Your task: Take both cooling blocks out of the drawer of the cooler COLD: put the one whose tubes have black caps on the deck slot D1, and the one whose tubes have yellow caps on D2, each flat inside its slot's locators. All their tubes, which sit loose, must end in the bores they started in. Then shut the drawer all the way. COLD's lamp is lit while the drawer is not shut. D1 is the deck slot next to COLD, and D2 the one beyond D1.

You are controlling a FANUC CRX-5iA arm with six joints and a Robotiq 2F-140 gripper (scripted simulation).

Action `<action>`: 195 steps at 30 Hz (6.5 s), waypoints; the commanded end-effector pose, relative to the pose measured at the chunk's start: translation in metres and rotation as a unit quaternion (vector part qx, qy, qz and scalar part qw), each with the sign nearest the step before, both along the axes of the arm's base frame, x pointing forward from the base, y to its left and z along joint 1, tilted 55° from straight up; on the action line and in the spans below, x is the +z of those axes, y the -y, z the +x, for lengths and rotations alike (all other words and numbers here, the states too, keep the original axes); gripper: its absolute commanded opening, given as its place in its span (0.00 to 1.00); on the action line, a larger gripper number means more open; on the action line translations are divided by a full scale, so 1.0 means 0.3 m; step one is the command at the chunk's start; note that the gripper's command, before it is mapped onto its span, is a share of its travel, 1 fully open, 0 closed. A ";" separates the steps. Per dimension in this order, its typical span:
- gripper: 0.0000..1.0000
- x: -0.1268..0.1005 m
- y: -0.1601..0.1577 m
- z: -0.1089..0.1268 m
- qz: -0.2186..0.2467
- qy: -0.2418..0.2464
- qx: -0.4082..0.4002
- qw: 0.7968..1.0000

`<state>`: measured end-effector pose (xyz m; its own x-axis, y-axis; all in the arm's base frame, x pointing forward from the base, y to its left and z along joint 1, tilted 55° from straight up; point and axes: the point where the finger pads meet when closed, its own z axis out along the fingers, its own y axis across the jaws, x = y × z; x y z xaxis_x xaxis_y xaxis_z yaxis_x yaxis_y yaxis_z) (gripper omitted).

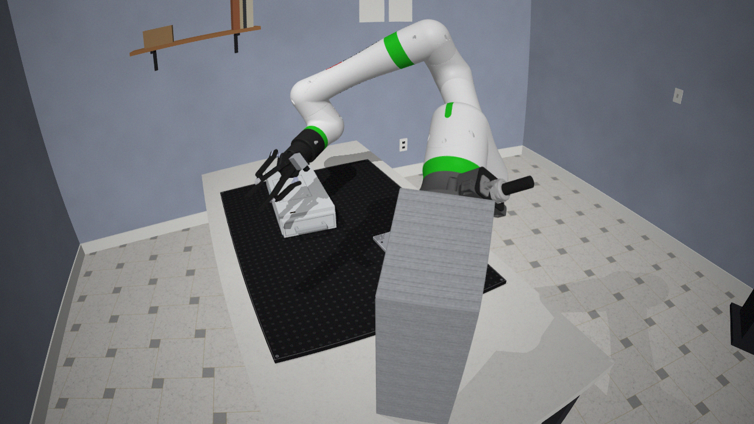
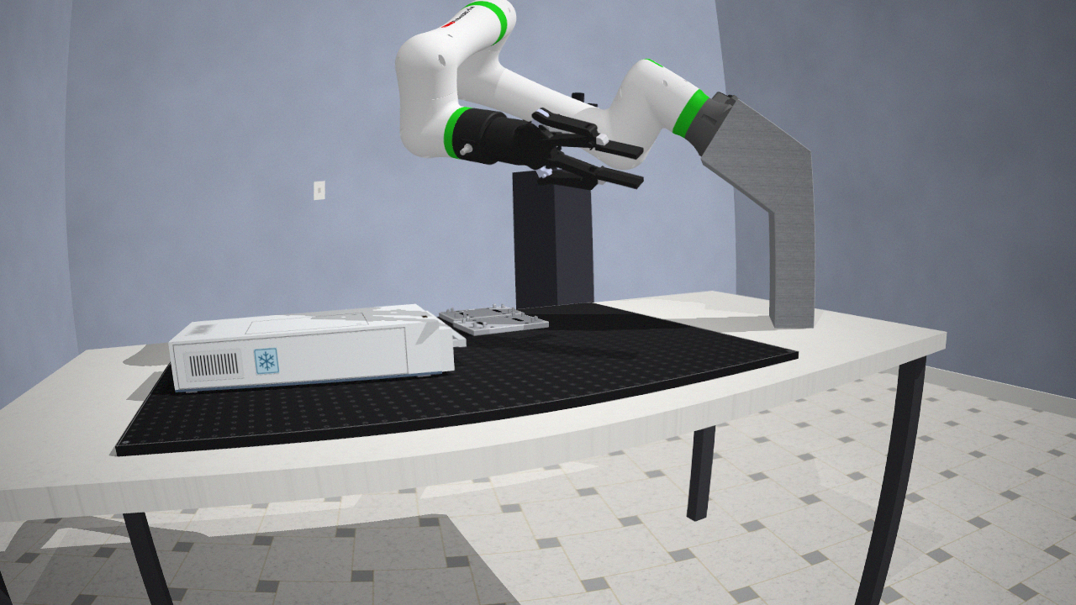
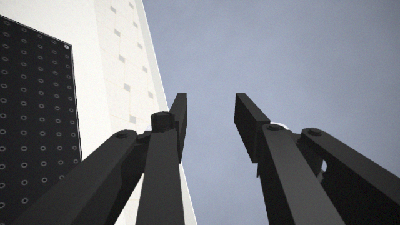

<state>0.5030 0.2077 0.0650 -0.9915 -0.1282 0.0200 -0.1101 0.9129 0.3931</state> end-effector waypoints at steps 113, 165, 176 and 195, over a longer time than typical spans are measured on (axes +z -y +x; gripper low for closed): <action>0.35 0.317 0.839 -0.318 -0.326 -0.047 0.903 0.275; 0.34 0.390 0.825 -0.291 -0.254 -0.175 0.948 -0.078; 0.34 0.390 0.825 -0.291 -0.183 -0.217 0.941 -0.182; 0.34 0.390 0.825 -0.291 -0.062 -0.276 0.897 -0.340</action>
